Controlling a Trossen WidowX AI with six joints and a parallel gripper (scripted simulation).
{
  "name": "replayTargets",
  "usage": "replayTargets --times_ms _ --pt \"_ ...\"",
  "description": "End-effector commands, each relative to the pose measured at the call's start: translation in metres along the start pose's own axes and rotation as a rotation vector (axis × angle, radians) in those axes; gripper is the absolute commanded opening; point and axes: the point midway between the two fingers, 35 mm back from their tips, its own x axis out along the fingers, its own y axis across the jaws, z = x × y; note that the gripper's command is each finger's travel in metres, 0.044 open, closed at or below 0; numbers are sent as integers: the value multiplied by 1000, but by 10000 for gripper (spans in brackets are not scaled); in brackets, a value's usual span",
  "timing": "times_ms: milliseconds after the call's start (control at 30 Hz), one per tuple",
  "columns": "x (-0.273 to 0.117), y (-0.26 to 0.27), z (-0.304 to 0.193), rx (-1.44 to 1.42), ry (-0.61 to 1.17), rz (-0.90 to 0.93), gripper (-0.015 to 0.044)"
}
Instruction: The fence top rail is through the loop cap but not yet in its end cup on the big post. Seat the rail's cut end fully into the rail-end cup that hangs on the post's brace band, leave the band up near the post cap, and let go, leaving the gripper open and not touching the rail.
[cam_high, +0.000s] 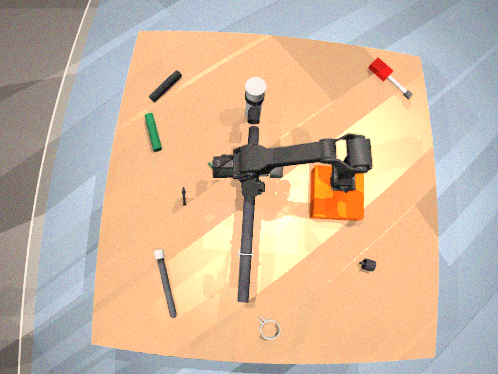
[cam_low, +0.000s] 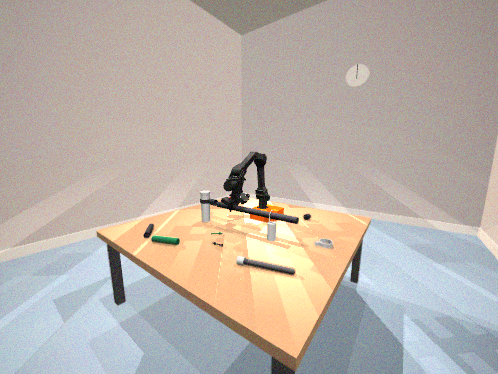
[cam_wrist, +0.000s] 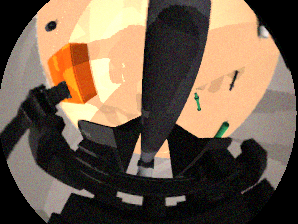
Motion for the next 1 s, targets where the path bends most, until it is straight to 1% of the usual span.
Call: replayTargets --times_ms 0,967 --pt "1 0 0 0 -2 1 0" --pt "-10 -7 -8 0 -2 1 0"
